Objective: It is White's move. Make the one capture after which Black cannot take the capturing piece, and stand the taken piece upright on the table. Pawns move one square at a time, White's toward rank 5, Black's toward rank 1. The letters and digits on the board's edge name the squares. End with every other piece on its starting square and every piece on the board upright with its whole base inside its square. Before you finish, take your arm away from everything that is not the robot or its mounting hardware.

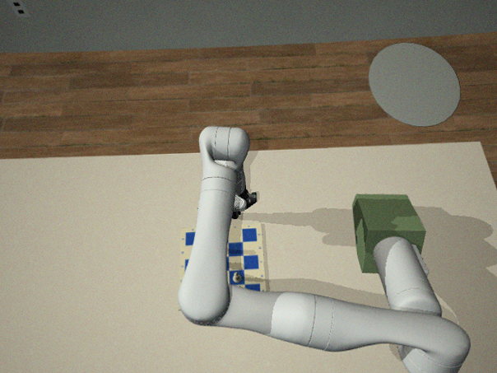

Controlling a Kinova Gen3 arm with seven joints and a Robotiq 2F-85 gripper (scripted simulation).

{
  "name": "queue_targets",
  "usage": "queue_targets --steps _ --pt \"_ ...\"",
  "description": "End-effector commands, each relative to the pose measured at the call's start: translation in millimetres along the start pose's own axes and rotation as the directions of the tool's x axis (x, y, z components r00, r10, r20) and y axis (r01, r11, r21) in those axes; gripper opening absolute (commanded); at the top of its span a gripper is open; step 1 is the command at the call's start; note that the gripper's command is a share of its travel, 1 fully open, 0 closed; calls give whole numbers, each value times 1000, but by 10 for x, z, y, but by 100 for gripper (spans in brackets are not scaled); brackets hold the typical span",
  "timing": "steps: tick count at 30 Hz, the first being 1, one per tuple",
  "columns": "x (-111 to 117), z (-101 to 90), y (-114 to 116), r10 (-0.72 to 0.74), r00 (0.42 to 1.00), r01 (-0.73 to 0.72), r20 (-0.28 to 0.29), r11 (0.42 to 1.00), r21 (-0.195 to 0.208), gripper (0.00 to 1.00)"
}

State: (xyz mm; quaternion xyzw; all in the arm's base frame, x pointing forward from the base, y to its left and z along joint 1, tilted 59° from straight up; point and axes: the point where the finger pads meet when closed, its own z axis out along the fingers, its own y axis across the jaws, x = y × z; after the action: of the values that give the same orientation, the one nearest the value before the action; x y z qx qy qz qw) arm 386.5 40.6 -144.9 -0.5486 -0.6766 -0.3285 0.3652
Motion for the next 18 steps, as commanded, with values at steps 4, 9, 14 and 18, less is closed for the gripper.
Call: queue_targets --steps 4,9,14,18 --pt "-2 -9 3 0 1000 0 1 1000 -1 0" --pt "-2 -9 3 0 1000 0 1 1000 -1 15" --pt "-2 -9 3 0 1000 0 1 1000 -1 22" --pt "-2 -9 3 0 1000 0 1 1000 -1 37"
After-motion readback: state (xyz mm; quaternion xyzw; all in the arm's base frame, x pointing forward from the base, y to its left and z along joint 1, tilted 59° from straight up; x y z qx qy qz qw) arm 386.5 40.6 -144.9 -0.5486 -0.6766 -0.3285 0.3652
